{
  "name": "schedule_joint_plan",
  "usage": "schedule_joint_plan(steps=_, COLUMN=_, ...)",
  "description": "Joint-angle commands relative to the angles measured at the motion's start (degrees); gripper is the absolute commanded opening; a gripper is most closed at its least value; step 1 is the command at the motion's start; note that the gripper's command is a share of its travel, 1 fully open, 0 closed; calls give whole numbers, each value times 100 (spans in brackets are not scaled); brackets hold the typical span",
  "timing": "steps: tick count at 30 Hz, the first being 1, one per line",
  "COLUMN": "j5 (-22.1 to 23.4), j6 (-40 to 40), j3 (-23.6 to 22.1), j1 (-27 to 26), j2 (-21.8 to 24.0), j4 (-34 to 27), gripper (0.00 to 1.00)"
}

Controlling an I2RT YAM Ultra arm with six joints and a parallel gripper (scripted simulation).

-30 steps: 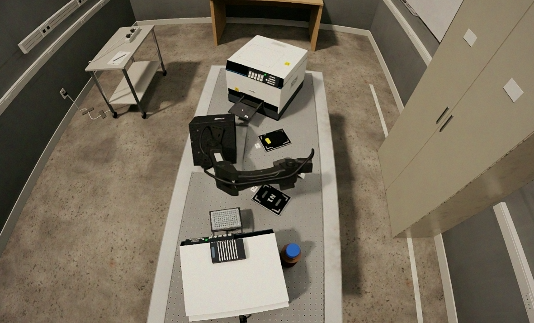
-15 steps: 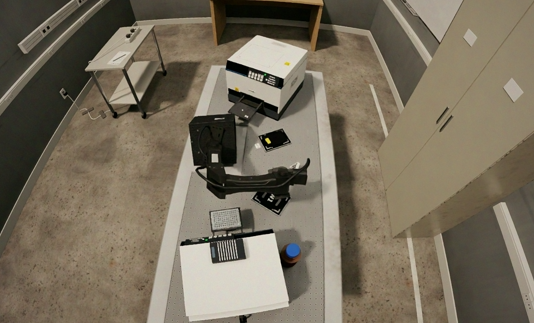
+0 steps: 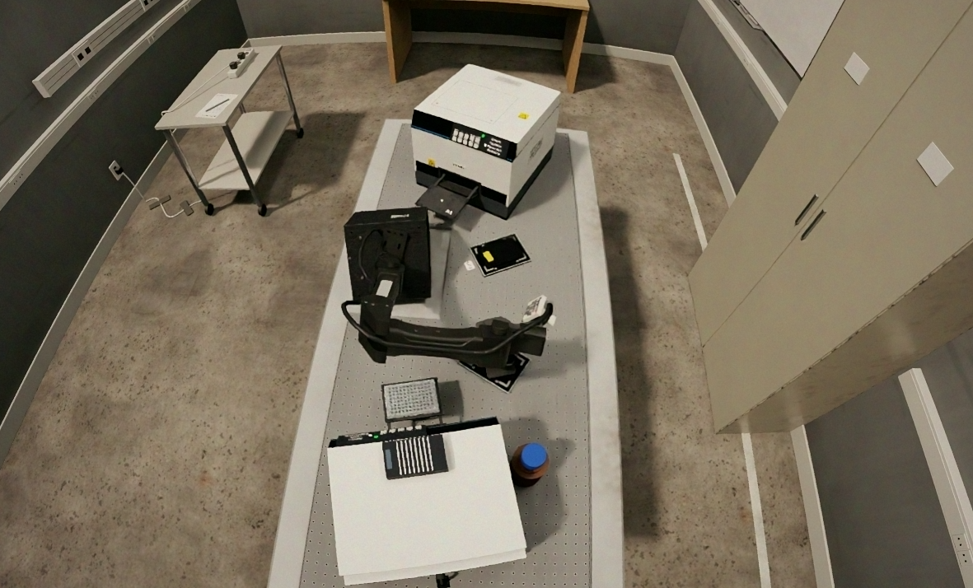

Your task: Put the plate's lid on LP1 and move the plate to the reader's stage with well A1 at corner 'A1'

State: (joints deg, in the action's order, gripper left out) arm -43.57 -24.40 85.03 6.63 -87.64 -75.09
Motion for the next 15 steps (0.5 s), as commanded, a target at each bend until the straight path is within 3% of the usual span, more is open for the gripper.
schedule_joint_plan(steps=1, j5=89, j6=-283, j3=142, j1=-92, j2=315, j4=-147, gripper=100)
schedule_joint_plan(steps=3, j5=108, j6=-400, j3=161, j1=-181, j2=416, j4=-185, gripper=100)
schedule_joint_plan(steps=4, j5=-18, j6=-389, j3=-134, j1=-188, j2=492, j4=-145, gripper=100)
schedule_joint_plan(steps=13, j5=120, j6=-790, j3=129, j1=-486, j2=888, j4=-275, gripper=100)
schedule_joint_plan(steps=14, j5=-64, j6=-766, j3=-180, j1=-479, j2=967, j4=-206, gripper=100)
schedule_joint_plan(steps=15, j5=-19, j6=-823, j3=-178, j1=-521, j2=1023, j4=-251, gripper=100)
